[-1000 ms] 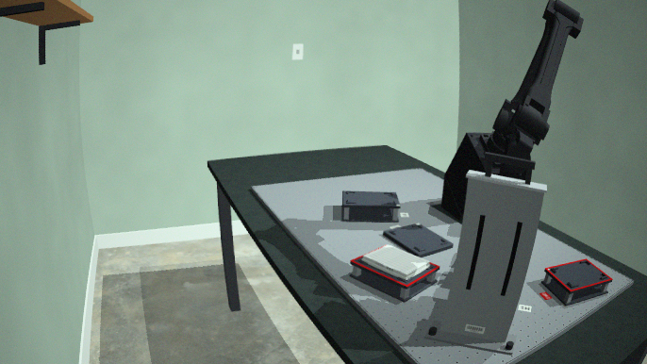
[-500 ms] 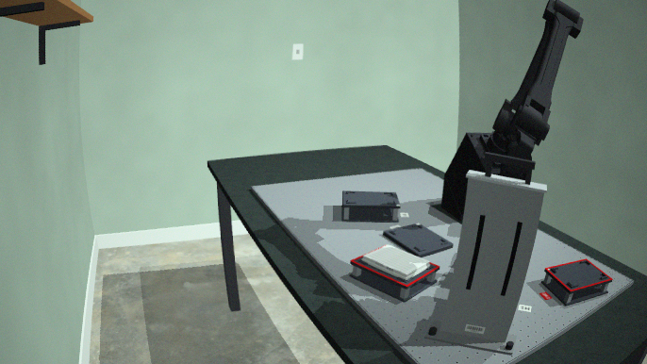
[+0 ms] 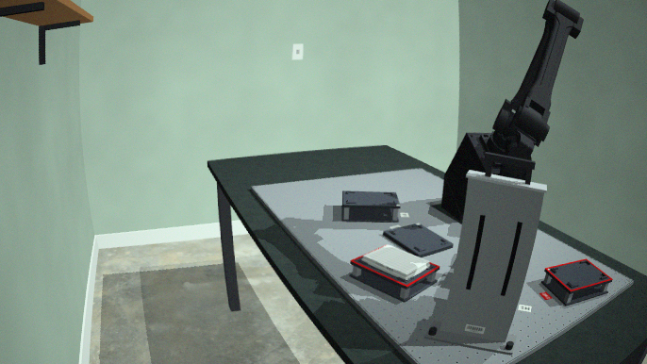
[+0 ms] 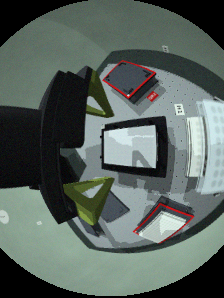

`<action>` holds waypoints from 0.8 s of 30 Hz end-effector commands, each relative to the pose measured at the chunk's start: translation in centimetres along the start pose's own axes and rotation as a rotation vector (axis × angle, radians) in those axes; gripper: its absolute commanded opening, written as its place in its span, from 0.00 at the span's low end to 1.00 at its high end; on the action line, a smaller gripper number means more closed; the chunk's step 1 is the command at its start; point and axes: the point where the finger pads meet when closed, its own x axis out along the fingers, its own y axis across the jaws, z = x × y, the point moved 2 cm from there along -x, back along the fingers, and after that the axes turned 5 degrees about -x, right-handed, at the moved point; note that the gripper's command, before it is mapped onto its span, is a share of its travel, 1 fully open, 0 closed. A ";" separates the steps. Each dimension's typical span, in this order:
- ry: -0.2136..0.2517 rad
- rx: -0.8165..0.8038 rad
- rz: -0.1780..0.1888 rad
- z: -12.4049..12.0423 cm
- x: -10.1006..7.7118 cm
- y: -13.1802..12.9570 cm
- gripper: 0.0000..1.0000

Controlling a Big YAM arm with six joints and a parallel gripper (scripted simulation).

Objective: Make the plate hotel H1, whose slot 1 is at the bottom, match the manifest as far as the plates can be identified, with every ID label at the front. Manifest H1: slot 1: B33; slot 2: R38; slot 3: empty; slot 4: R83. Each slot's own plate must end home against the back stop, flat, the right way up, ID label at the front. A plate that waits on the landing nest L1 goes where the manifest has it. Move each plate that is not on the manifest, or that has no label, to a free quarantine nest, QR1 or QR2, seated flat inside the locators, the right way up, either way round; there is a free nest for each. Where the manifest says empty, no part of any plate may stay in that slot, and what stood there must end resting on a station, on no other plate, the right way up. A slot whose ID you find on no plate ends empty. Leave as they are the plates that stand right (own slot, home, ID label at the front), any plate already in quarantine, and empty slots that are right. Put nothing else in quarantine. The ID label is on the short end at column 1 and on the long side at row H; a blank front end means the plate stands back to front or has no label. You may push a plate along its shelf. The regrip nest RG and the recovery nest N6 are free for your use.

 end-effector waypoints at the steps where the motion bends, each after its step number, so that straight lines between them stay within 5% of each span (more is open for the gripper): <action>1: -0.007 0.001 0.003 0.3 0.7 0.3 1.00; 10: -0.011 0.000 0.003 0.5 1.5 0.3 1.00; 11: -0.055 -0.016 0.006 1.9 0.5 0.9 1.00; 15: -0.012 -0.001 0.003 0.5 2.2 0.4 1.00; 24: -0.009 0.001 0.003 0.3 3.4 0.3 1.00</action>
